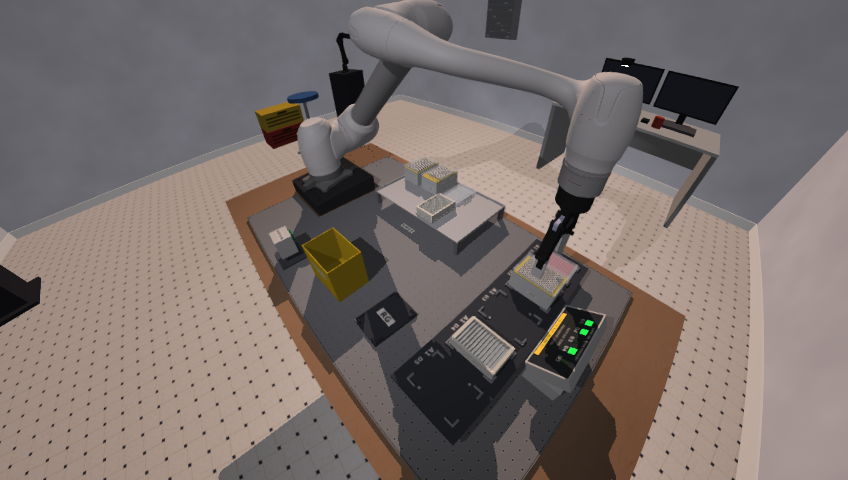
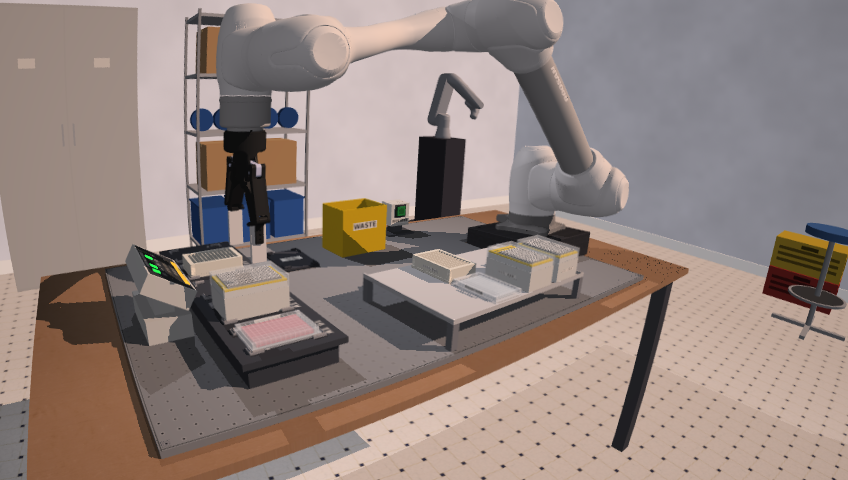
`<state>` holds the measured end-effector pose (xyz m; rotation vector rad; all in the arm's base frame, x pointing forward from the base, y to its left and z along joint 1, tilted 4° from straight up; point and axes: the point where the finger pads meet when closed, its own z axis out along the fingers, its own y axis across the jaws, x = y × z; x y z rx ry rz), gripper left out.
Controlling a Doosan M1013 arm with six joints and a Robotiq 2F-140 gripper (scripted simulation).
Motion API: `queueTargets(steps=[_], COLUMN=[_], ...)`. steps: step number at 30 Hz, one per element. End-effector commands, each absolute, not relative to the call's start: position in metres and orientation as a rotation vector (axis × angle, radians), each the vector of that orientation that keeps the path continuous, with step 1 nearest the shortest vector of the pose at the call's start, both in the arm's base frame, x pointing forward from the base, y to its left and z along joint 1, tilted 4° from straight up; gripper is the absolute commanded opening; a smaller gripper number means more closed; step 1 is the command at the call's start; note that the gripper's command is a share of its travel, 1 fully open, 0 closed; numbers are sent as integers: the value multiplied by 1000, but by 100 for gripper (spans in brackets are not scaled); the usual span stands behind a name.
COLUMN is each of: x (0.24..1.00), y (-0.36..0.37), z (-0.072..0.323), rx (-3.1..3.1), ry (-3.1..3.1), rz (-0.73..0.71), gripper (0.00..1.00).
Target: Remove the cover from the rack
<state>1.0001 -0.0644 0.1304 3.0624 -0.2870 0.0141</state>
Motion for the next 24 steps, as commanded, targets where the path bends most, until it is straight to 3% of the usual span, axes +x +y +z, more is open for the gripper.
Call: queueTargets(steps=[1,24], x=[998,998], y=[-67,-69], z=[118,86], rx=[3065,3065], ry=[-287,-287], rz=[4,4], gripper=[77,77])
